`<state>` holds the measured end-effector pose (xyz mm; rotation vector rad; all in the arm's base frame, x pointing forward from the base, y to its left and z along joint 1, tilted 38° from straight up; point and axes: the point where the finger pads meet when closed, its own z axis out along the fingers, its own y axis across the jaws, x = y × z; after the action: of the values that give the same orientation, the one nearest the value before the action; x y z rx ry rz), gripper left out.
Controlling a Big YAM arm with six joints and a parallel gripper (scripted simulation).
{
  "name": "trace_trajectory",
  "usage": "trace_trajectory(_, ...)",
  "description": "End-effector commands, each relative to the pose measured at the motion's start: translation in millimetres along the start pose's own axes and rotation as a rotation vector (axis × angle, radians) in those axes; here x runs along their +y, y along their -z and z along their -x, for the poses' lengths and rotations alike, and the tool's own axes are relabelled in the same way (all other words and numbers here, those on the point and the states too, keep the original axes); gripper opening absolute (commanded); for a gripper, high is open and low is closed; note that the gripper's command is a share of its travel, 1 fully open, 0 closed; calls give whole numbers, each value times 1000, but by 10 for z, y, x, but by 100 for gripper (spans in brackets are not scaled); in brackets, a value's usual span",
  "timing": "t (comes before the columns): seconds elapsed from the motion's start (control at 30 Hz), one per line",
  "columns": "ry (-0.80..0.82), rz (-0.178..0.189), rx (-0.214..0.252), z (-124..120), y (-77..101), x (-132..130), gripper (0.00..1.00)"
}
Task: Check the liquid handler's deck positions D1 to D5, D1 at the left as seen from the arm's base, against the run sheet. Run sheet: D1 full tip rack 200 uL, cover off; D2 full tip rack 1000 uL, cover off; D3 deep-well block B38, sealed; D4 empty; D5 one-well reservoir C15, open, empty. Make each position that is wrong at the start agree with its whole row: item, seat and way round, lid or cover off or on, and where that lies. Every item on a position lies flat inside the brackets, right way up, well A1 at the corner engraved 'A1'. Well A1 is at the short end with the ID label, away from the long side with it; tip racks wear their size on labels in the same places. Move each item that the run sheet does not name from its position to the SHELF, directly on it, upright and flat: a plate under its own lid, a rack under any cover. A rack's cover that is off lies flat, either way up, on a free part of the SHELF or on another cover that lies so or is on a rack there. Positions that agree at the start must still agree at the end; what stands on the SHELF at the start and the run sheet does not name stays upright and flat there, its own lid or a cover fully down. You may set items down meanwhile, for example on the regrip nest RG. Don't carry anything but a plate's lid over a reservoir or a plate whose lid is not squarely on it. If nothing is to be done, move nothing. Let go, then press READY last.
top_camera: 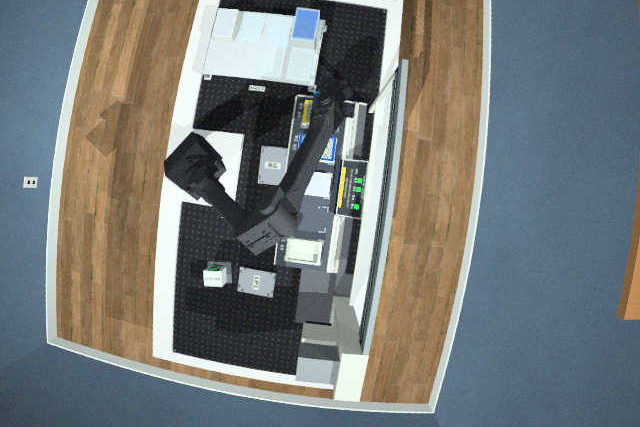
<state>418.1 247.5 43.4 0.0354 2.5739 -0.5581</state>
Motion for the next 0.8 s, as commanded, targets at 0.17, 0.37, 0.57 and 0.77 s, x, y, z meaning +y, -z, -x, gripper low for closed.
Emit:
trace_trajectory(0.17, -23, 18, -19, 139, 6, 14, 0)
trace_trajectory(0.37, -13, 9, -9, 83, -59, 16, 0)
trace_trajectory(0.57, -10, 6, -6, 49, -85, -10, 0)
trace_trajectory(0.77, -11, 7, -7, 61, -103, 2, 0)
